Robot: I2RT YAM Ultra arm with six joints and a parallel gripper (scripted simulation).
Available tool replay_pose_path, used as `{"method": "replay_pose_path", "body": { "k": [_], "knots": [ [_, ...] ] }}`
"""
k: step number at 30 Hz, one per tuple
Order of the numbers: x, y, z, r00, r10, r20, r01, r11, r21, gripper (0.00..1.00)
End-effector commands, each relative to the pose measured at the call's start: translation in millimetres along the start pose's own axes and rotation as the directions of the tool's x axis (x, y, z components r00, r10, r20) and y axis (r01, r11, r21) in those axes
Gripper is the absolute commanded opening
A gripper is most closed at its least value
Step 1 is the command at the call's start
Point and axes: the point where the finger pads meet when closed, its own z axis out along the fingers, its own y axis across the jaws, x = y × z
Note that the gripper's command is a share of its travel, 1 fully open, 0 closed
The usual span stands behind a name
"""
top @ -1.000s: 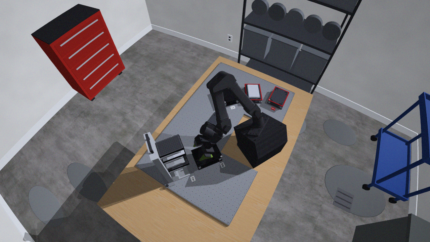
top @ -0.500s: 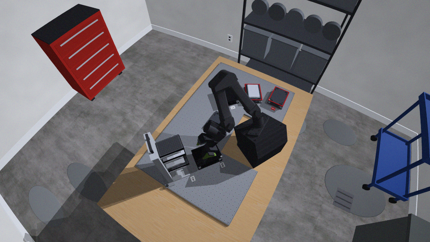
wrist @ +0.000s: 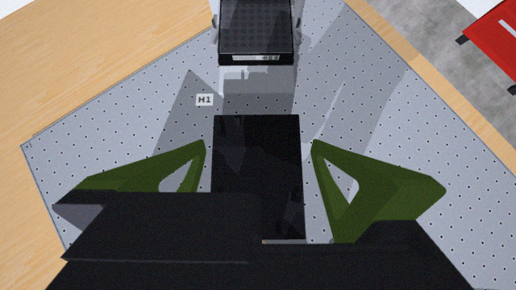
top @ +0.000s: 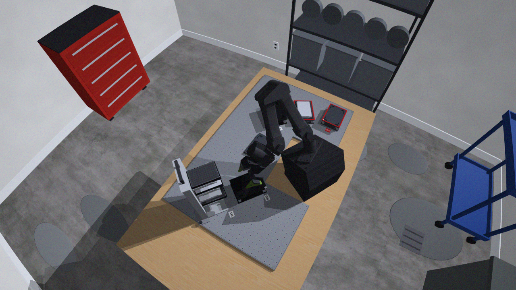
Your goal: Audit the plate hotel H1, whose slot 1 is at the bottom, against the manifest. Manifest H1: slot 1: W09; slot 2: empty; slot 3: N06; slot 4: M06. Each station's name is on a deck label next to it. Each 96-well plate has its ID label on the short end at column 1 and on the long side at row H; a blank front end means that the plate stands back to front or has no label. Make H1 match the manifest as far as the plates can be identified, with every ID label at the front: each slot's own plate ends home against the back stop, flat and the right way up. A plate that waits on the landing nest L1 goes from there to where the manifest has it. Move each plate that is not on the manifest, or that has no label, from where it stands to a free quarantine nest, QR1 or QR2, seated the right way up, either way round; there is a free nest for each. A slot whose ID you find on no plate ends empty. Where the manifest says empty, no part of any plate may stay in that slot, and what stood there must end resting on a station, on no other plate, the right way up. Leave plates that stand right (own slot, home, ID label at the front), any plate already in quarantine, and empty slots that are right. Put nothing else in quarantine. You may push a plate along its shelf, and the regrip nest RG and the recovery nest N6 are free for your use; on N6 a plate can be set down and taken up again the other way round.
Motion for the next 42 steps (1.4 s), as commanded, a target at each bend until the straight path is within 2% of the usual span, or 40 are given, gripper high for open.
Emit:
{"method": "replay_pose_path", "body": {
  "k": [1, 24, 25, 27, 28, 42],
  "knots": [
    [3.4, 3.5, -12.2, 1.000, -0.009, -0.010, 0.009, 1.000, -0.009, 1.00],
    [5.1, 3.2, -45.9, 1.000, -0.009, -0.010, 0.009, 1.000, -0.009, 1.00],
    [-9.6, 1.3, -45.9, 1.000, 0.004, 0.013, -0.004, 1.000, -0.003, 1.00],
    [-9.6, 1.3, -45.9, 1.000, 0.004, 0.013, -0.004, 1.000, -0.003, 1.00],
    [-19.1, 0.1, -47.2, 1.000, 0.012, 0.026, -0.012, 1.000, 0.001, 1.00],
    [-52.0, -0.3, -82.5, 1.000, 0.015, 0.025, -0.015, 1.000, -0.002, 1.00]
  ]
}}
